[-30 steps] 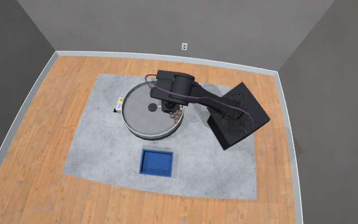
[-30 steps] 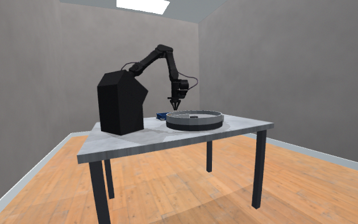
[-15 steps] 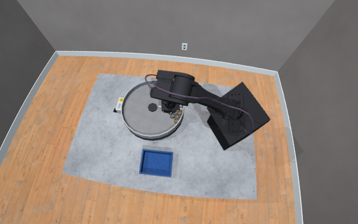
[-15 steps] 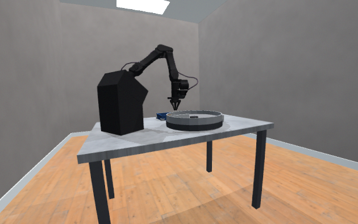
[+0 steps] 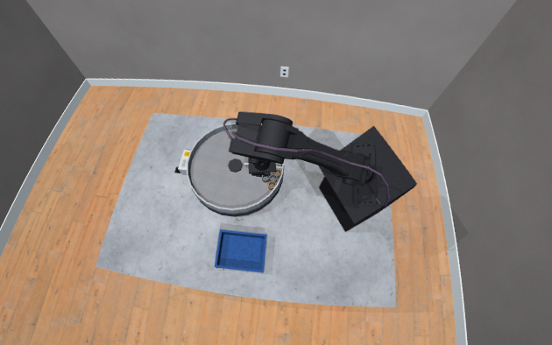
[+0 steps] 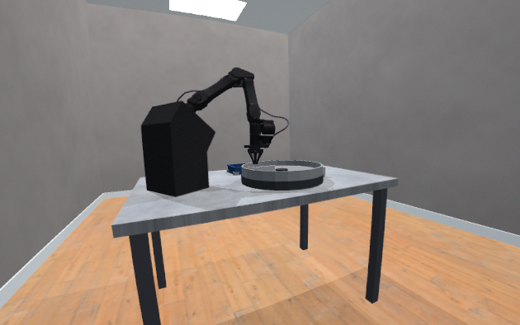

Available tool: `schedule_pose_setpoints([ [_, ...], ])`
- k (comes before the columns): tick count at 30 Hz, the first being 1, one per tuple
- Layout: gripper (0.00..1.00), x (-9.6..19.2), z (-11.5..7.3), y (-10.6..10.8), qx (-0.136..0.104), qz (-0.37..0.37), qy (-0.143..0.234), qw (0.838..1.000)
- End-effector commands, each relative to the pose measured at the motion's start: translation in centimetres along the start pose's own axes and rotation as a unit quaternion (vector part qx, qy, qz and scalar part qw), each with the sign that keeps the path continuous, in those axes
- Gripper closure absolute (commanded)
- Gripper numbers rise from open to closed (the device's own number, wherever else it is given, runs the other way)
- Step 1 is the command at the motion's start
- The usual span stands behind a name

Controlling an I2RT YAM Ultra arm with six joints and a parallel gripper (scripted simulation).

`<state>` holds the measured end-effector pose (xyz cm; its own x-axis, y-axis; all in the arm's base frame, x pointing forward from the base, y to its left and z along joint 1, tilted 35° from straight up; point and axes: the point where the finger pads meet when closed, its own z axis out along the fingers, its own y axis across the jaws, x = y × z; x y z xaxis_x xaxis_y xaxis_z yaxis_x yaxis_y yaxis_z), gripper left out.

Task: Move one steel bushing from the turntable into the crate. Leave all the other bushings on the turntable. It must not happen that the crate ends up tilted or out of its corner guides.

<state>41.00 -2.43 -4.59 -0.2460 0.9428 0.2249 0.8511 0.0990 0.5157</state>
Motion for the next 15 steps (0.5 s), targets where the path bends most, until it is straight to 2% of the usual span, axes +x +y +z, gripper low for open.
schedule_pose_setpoints([
  [1, 0.87, -1.5, -0.4, 1.7, -0.021, 0.002, -0.02, 1.0],
  [2, 0.87, -1.6, -1.5, 2.8, -0.038, -0.004, -0.027, 0.999],
  [15, 0.87, -1.6, -1.4, 2.7, -0.036, -0.004, -0.027, 0.999],
])
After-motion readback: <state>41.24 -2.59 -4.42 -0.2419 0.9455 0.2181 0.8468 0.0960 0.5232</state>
